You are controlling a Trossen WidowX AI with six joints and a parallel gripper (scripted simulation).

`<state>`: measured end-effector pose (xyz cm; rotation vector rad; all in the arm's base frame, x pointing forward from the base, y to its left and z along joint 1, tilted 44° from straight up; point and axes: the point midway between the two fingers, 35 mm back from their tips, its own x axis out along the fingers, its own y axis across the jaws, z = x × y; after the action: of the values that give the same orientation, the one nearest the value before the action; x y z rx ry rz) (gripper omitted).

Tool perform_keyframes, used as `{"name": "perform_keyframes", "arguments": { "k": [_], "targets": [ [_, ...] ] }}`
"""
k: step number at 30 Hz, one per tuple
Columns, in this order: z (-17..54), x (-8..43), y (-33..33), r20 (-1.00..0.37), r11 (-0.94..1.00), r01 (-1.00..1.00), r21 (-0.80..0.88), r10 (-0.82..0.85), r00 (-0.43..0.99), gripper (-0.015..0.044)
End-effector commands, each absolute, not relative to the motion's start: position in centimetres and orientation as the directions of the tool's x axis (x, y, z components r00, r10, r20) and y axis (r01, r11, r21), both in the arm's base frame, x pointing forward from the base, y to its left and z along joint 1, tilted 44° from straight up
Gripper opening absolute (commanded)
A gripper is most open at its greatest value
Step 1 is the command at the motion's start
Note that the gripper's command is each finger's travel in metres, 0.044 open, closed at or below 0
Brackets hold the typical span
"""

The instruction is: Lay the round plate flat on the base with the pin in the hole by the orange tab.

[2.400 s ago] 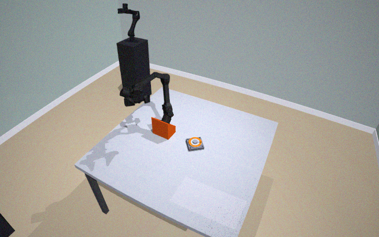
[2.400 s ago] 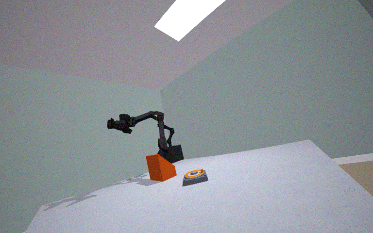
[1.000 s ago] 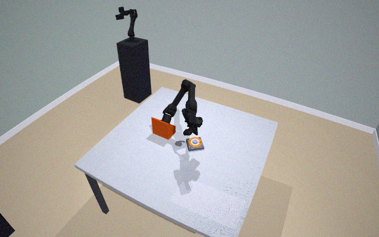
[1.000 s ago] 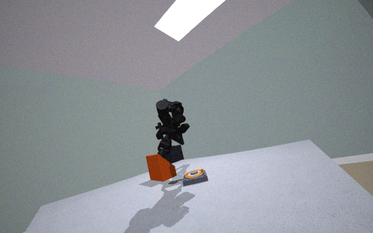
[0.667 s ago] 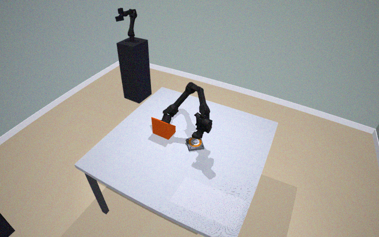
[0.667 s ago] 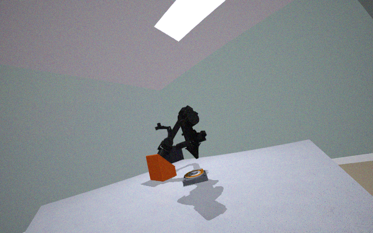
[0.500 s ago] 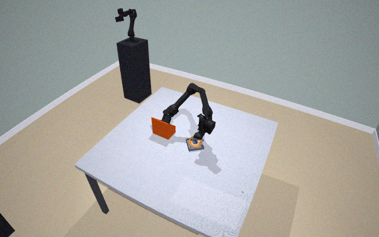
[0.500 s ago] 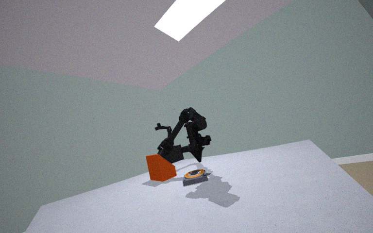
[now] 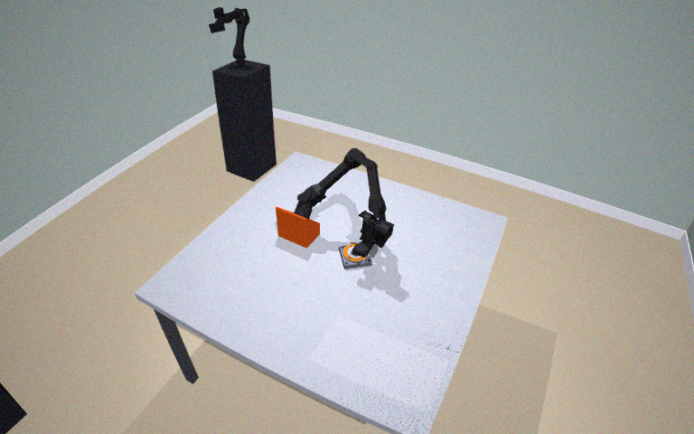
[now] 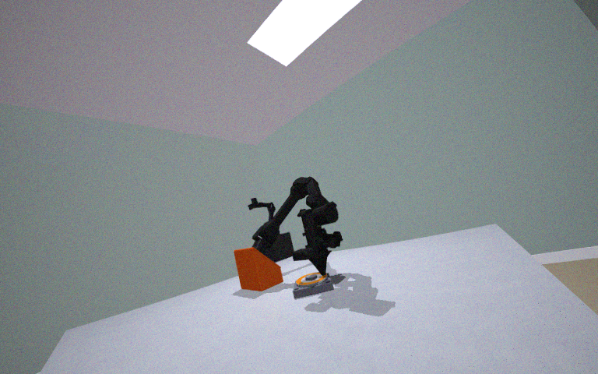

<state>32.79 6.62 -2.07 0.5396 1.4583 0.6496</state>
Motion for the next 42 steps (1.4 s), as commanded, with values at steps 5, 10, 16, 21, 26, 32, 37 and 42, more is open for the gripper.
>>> {"name": "perform_keyframes", "arguments": {
  "k": [5, 10, 16, 21, 26, 32, 37, 42],
  "targets": [
    [-1.6, 32.5, 7.3, -0.719, 0.717, -0.066, 0.693, 0.695, 0.002, 0.0],
    [-1.2, 32.2, 7.9, -0.719, 0.717, -0.066, 0.694, 0.695, 0.002, 0.0],
    [-0.9, 31.9, 8.2, -0.718, 0.717, -0.066, 0.694, 0.696, 0.002, 0.0],
    [-0.6, 31.7, 8.5, -0.718, 0.717, -0.066, 0.694, 0.696, 0.002, 0.0],
    [-0.3, 31.2, 8.8, -0.718, 0.717, -0.065, 0.694, 0.696, 0.002, 0.0],
    [0.0, 30.8, 9.2, -0.718, 0.716, -0.065, 0.695, 0.696, 0.001, 0.0],
    [0.2, 30.4, 9.4, -0.718, 0.716, -0.065, 0.695, 0.696, 0.001, 0.0],
    [0.4, 30.0, 9.5, -0.718, 0.716, -0.065, 0.695, 0.696, 0.001, 0.0]
  ]
}}
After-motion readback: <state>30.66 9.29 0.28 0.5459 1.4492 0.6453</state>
